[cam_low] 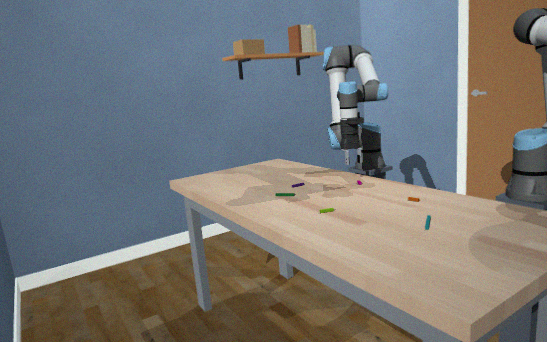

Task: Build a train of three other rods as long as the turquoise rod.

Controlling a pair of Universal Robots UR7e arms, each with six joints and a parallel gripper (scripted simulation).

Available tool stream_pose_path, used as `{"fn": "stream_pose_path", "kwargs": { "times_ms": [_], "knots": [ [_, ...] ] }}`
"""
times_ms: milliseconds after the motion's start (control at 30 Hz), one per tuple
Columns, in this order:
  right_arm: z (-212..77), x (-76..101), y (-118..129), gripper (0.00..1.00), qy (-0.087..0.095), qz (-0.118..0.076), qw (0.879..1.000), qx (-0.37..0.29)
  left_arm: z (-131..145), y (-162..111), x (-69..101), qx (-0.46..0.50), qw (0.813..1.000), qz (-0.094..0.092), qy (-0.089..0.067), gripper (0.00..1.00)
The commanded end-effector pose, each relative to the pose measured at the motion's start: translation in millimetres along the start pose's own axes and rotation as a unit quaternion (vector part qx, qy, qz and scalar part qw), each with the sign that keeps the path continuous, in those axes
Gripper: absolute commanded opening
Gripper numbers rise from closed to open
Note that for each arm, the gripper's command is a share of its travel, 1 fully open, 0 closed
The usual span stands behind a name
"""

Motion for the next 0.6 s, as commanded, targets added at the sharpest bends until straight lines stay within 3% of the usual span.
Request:
{"fn": "stream_pose_path", "kwargs": {
  "times_ms": [0, 267, 333, 567],
  "knots": [
    [12, 0.9, -1, 1.0, -0.002, 0.001, 0.998, 0.063, 0, 0, 0.4, 0.0, 1.0, -0.001, 0.0, 1.0],
    [36, 0.8, 1, 1.0, -0.002, 0.001, 0.985, 0.172, 0, 0, 0.4, 0.0, 1.0, -0.001, 0.0, 1.0],
    [36, 0.8, 1, 1.0, -0.002, 0.001, 0.985, 0.172, 0, 0, 0.4, 0.0, 1.0, -0.001, 0.0, 1.0],
    [60, -0.4, 7, 1.0, -0.002, 0.001, 0.962, 0.272, 0, 0, 0.4, 0.0, 1.0, -0.001, 0.0, 1.0]
  ]
}}
Point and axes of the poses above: on each arm, the point where the finger pads meet when closed, its own x axis back along the fingers, its own z axis across the jaws, y = z × x, the point moved 4 cm from there along x, back along the fingers, and after that the axes turned 7 degrees about -x, right-handed, at the moved point
